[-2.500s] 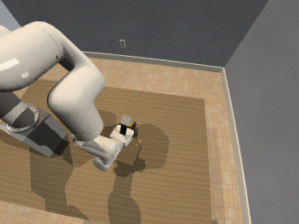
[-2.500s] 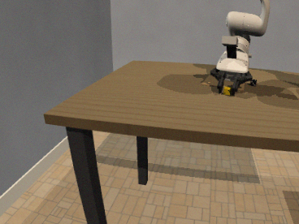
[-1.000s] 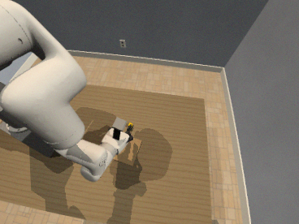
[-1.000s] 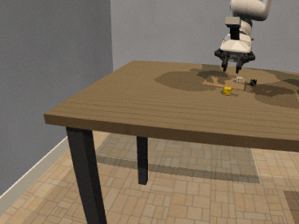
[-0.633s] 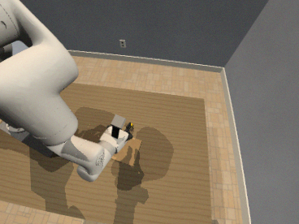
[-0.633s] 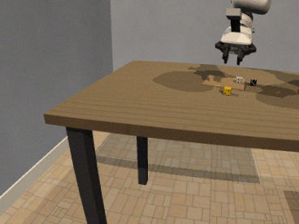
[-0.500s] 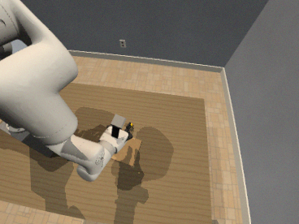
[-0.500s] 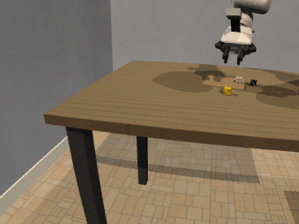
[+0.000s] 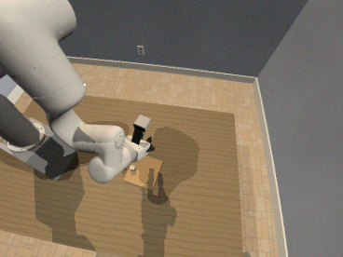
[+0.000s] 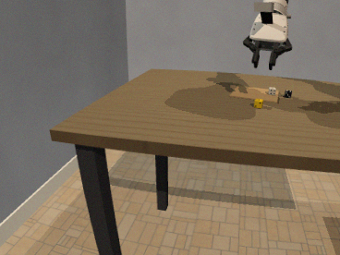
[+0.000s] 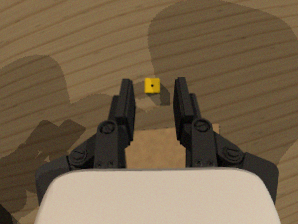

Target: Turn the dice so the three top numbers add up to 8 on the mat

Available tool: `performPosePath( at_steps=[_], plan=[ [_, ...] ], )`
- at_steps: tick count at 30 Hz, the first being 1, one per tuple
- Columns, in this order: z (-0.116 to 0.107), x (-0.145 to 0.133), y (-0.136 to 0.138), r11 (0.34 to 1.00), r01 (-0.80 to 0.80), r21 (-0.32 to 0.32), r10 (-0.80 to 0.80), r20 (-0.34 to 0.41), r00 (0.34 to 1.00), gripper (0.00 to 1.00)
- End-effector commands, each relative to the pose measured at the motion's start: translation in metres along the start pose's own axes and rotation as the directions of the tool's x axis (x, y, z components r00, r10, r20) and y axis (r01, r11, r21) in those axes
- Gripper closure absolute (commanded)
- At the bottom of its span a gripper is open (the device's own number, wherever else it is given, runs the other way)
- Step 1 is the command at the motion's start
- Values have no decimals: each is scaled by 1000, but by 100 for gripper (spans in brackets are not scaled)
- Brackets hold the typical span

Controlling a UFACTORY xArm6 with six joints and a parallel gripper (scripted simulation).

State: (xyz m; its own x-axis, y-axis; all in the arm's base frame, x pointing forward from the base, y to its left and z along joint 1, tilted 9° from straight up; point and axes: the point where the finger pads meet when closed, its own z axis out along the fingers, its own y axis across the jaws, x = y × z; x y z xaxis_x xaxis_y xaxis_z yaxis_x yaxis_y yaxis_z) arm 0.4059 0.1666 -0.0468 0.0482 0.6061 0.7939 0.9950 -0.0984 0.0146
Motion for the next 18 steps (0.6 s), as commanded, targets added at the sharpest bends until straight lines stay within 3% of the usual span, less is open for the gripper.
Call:
performPosePath(
  at_steps=[1, 8, 11, 14, 18],
  plan=[
    [4, 9, 2, 1000, -2, -1, 2, 168, 986, 64],
    [9, 22, 0, 1000, -6, 9, 2, 377, 926, 64],
    [9, 22, 0, 1000, -6, 9, 2, 382, 924, 64],
    [11, 31, 1, 1000, 1, 1, -2, 493, 870, 64],
    [12, 35, 0, 1000, -7, 11, 0, 564, 826, 64]
  ],
)
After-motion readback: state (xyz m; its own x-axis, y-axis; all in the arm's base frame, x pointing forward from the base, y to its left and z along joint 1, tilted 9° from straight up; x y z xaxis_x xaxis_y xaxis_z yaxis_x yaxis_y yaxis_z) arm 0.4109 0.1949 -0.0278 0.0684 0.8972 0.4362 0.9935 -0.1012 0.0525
